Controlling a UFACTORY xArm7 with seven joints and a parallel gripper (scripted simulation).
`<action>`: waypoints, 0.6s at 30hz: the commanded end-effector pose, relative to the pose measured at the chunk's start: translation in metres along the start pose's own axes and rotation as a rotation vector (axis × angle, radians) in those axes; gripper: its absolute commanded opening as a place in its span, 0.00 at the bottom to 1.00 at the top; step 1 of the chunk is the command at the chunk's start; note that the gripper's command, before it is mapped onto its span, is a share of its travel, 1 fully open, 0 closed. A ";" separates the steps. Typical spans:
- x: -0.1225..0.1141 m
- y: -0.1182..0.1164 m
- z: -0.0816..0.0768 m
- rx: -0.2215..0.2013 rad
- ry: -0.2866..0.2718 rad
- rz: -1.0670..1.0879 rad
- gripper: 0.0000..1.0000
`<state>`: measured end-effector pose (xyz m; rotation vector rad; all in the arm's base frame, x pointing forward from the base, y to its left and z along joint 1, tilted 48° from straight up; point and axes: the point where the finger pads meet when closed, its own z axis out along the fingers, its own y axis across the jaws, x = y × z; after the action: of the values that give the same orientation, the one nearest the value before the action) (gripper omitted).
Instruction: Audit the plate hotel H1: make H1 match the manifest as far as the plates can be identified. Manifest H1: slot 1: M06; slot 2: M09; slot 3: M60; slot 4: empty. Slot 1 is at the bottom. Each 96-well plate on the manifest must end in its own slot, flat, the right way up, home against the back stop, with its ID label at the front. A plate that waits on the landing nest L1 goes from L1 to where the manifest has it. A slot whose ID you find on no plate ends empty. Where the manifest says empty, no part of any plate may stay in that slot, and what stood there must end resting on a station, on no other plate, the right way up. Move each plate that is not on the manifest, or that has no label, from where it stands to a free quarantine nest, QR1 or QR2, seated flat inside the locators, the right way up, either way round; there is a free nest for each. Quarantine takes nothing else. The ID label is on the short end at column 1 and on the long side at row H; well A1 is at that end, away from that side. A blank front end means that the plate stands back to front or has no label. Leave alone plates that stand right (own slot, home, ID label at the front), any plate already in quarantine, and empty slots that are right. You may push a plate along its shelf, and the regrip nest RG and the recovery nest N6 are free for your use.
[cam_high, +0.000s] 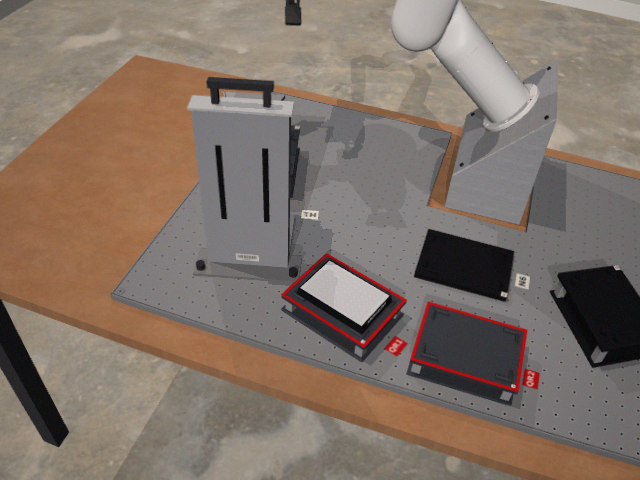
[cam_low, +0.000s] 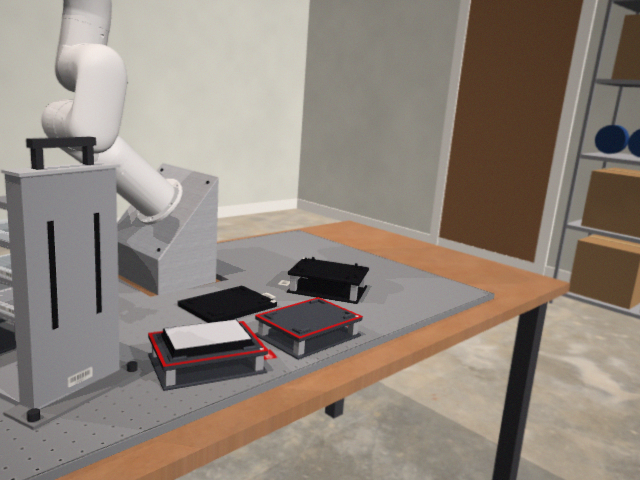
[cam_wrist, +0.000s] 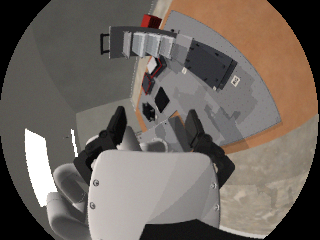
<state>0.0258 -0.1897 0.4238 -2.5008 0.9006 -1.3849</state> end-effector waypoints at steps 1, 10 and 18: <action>-0.009 0.000 0.013 -0.015 -0.084 -0.049 1.00; -0.030 0.005 0.035 -0.059 -0.263 -0.172 1.00; -0.048 0.016 0.049 -0.135 -0.455 -0.340 1.00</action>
<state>0.0399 -0.1814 0.3658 -2.8921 0.5956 -0.8974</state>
